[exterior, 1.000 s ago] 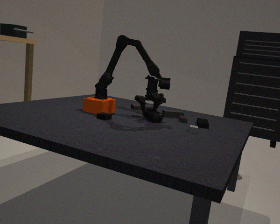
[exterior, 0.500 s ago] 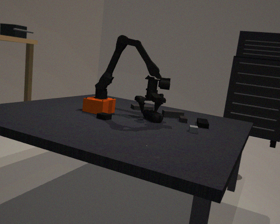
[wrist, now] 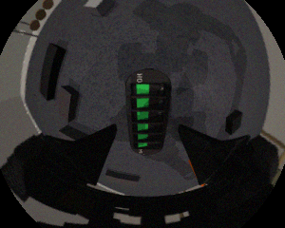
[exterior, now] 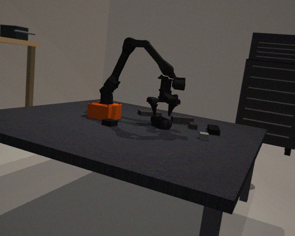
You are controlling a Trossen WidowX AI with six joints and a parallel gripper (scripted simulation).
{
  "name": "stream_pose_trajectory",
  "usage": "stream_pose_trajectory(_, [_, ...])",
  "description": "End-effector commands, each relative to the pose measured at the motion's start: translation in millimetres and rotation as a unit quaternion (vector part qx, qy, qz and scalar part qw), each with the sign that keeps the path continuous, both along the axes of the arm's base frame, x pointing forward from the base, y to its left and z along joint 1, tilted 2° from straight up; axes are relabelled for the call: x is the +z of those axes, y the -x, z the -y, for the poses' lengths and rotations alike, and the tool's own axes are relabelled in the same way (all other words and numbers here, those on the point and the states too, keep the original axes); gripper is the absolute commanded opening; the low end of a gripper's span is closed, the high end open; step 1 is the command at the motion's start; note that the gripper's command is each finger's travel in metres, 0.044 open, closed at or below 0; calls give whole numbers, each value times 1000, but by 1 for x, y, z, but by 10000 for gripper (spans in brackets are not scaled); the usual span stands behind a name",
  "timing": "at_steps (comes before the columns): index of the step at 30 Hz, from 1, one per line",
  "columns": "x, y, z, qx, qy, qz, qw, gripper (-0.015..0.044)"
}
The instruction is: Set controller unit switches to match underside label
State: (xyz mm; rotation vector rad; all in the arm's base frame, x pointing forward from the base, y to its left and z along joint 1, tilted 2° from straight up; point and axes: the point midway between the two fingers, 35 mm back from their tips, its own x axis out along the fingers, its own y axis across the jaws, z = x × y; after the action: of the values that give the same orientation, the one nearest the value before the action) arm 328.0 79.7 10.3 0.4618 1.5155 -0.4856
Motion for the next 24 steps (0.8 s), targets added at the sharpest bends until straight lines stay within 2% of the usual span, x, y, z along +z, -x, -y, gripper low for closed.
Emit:
stream_pose_trajectory(1, [10,-10,9,3,2,-2,1000,440])
stream_pose_trajectory(18, [12,-10,9,3,2,-2,1000,440])
stream_pose_trajectory(24, [60,-10,7,0,0,-1,1000,440])
